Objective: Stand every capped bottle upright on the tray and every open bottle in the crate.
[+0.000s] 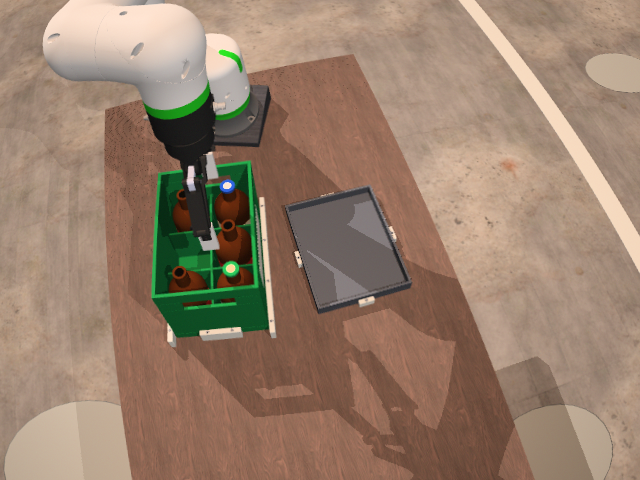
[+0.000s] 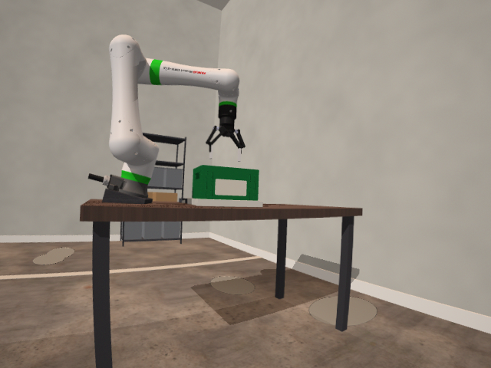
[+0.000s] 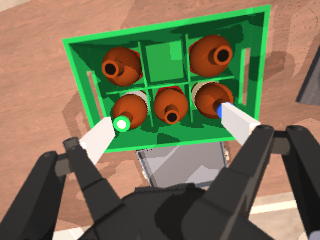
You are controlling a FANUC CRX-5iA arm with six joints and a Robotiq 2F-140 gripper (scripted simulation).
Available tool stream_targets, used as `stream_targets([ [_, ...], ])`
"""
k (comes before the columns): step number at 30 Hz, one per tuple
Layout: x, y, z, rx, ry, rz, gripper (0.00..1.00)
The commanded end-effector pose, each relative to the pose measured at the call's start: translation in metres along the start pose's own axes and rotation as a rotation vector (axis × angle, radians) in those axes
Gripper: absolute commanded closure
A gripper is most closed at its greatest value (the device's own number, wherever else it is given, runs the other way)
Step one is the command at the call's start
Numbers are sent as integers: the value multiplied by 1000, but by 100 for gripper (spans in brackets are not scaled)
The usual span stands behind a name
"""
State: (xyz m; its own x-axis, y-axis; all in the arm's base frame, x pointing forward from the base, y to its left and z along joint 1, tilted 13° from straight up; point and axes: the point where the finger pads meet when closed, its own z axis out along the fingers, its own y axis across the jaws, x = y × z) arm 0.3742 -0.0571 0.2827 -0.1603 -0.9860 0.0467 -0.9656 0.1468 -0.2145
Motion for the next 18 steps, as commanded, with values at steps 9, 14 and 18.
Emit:
stream_targets([
  [9, -26, 1, 0, 0, 1, 1, 0],
  [14, -41, 2, 0, -1, 2, 1, 0],
  [18, -47, 3, 0, -1, 2, 1, 0],
])
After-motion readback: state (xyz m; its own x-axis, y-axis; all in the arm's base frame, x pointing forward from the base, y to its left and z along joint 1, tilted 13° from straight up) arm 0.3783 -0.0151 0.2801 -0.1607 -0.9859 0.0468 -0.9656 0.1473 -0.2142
